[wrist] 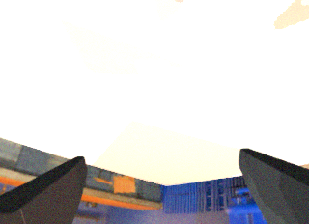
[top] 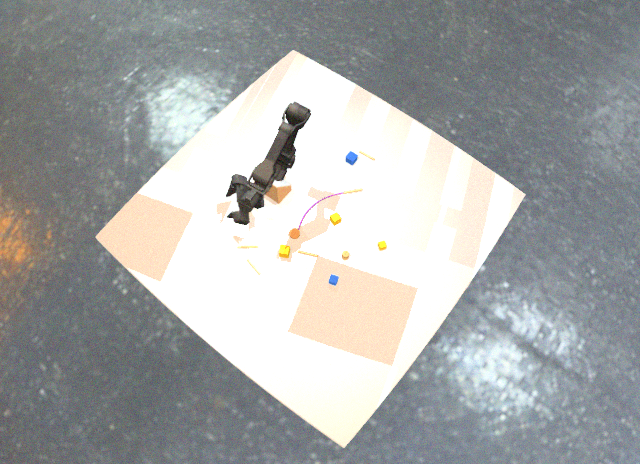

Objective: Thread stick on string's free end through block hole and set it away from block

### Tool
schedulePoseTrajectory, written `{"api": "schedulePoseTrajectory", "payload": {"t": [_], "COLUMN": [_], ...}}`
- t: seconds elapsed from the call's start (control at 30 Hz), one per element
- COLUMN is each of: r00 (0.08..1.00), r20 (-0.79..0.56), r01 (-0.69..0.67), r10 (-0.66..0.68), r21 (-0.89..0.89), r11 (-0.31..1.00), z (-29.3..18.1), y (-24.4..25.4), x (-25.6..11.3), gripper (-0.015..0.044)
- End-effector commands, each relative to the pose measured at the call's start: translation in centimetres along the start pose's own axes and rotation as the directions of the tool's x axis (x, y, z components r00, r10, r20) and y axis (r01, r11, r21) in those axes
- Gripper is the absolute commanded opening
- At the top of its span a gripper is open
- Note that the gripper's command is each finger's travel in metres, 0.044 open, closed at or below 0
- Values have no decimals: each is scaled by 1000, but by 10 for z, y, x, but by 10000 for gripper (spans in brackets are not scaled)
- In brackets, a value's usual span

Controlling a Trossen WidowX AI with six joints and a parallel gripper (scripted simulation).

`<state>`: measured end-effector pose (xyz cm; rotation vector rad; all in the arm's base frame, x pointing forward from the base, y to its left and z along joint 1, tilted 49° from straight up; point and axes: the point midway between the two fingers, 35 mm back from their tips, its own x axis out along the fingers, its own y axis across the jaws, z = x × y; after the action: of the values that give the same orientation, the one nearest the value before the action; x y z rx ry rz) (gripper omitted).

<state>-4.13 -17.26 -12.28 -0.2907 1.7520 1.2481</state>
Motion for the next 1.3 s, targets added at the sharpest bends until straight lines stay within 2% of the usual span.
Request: {"api": "schedulePoseTrajectory", "payload": {"t": [0.0,0.1,0.23,0.4,0.57,0.73,1.0,1.27], "r00": [1000,1000,987,948,896,832,712,707], "r20": [0,10,84,210,342,486,692,699], "r01": [0,22,146,287,397,488,587,590], "r10": [0,-22,-137,-241,-284,-268,-118,-109], "r21": [0,-16,-109,-227,-326,-410,-495,-498], "r11": [1000,1000,983,931,858,771,641,636], "z": [-1,2,24,69,122,185,288,292], "y": [0,-6,-42,-76,-94,-95,-59,-57], "x": [-1,-7,-40,-89,-135,-181,-247,-250], "gripper": [426,440,440,440,440,440,440,440]}}
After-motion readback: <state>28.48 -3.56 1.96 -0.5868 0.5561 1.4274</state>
